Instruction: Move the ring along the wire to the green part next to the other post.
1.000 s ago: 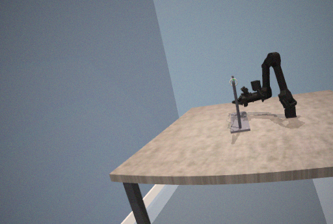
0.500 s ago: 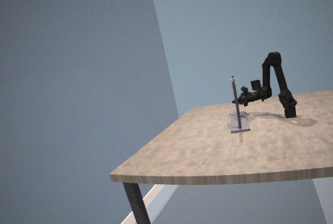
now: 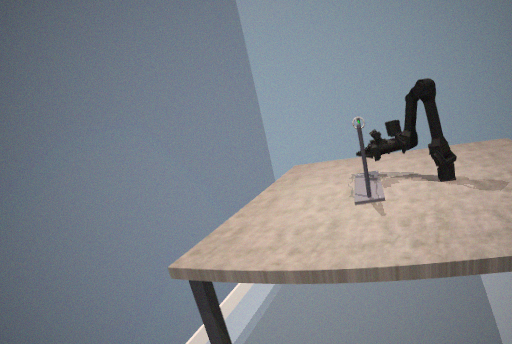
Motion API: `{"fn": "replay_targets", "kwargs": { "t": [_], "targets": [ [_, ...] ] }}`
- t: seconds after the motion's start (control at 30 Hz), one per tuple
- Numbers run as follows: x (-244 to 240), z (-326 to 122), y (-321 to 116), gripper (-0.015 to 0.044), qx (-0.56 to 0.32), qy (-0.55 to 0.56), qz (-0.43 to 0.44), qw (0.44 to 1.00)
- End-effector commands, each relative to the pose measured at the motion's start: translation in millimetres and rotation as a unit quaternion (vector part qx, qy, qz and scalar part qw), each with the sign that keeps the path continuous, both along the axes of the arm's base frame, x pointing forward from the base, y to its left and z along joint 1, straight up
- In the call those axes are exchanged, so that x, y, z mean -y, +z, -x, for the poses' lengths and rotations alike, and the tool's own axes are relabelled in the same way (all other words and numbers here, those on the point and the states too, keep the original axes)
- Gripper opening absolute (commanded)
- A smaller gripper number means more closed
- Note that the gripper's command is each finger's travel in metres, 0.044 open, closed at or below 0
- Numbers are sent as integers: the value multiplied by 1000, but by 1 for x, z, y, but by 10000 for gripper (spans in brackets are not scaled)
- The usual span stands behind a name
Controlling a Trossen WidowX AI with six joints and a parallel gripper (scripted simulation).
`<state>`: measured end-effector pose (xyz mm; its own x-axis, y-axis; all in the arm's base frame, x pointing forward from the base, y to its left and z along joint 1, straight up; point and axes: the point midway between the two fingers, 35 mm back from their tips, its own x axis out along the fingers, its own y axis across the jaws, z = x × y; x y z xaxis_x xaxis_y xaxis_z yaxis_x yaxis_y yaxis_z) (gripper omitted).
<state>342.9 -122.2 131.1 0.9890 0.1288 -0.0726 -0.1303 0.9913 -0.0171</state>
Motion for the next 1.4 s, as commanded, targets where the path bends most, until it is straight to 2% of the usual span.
{"fn": "replay_targets", "kwargs": {
  "t": [0.0, 0.93, 1.37],
  "targets": [
    [1, 0, 0, -150, 0, -2, 0, 1000],
    [-25, 3, 0, -150, 0, -3, -6, 1000],
    [-46, 5, 0, -150, -2, -11, -37, 999]
  ]
}}
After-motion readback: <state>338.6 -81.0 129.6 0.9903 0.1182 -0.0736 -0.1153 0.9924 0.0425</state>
